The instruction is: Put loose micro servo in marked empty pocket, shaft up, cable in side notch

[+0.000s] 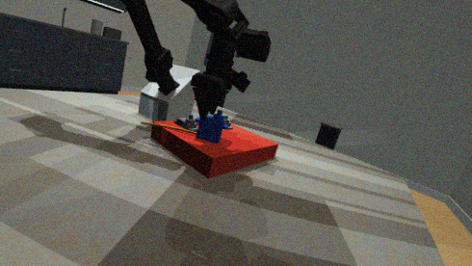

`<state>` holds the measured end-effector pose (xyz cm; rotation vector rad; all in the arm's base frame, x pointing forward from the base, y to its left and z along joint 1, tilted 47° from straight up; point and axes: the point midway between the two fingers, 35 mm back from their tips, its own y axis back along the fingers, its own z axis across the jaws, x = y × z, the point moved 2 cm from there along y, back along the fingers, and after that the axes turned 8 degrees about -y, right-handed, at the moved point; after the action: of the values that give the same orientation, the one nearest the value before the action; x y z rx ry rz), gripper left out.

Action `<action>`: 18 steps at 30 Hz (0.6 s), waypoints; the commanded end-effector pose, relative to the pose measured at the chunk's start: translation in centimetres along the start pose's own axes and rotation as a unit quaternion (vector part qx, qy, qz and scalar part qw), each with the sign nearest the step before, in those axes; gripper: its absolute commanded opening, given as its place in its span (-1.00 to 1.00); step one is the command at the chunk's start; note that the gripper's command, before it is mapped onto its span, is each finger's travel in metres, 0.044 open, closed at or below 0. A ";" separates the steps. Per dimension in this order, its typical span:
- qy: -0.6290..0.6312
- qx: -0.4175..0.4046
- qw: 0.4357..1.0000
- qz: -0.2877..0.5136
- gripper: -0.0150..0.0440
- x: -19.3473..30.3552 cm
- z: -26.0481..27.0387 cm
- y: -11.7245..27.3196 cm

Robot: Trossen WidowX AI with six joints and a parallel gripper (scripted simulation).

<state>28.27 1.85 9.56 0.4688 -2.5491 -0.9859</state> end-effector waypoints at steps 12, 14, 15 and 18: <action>0.003 0.003 1.000 0.002 0.20 0.1 0.0 -0.8; 0.003 0.003 1.000 0.002 0.02 0.1 0.0 -0.8; 0.003 0.003 1.000 0.002 -0.07 0.1 0.0 -0.8; 0.003 0.003 1.000 0.002 -0.14 0.1 0.0 -0.8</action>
<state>28.28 1.25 9.02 0.4651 -2.5481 -0.9813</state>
